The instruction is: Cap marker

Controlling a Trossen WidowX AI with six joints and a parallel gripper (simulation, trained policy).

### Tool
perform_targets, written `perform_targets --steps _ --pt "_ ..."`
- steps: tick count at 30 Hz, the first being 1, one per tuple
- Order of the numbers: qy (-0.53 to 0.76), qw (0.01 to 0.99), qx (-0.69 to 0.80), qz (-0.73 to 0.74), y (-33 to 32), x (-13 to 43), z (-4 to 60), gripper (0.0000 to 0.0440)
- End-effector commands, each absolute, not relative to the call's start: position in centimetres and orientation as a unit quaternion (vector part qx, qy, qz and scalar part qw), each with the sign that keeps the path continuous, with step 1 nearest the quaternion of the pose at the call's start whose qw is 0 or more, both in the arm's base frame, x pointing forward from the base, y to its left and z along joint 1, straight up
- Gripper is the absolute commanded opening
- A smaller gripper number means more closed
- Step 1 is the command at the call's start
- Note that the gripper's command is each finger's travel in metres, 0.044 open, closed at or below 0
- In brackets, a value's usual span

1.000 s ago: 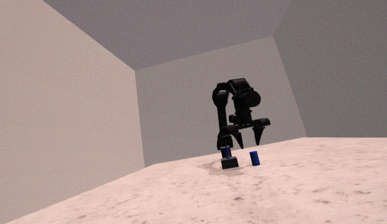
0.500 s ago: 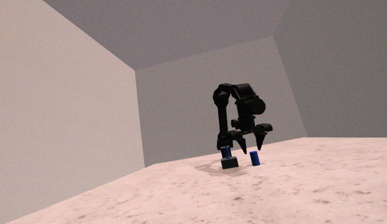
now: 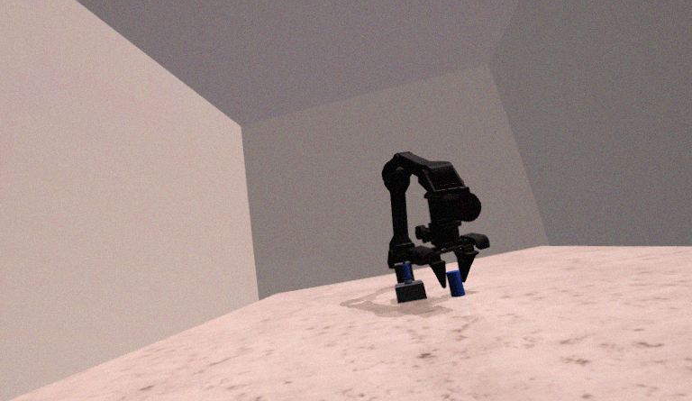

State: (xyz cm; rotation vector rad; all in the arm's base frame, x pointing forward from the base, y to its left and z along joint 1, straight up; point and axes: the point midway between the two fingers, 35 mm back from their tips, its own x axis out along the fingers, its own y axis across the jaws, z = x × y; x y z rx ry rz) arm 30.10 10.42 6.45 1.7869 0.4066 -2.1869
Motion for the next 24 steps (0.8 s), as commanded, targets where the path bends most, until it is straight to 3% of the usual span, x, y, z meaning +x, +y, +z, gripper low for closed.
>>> perform_targets --steps 1,5,6,24 --pt "0.143 0.154 0.619 -0.757 10.3 30.0 6.2 0.0186" --pt "0.146 0.161 0.624 -0.75 10.3 29.9 7.0 0.0081" --pt "0.145 0.162 0.628 -0.747 10.2 30.1 7.3 0.0076" --pt "0.144 0.149 0.661 -0.722 7.5 30.1 13.8 0.0064"
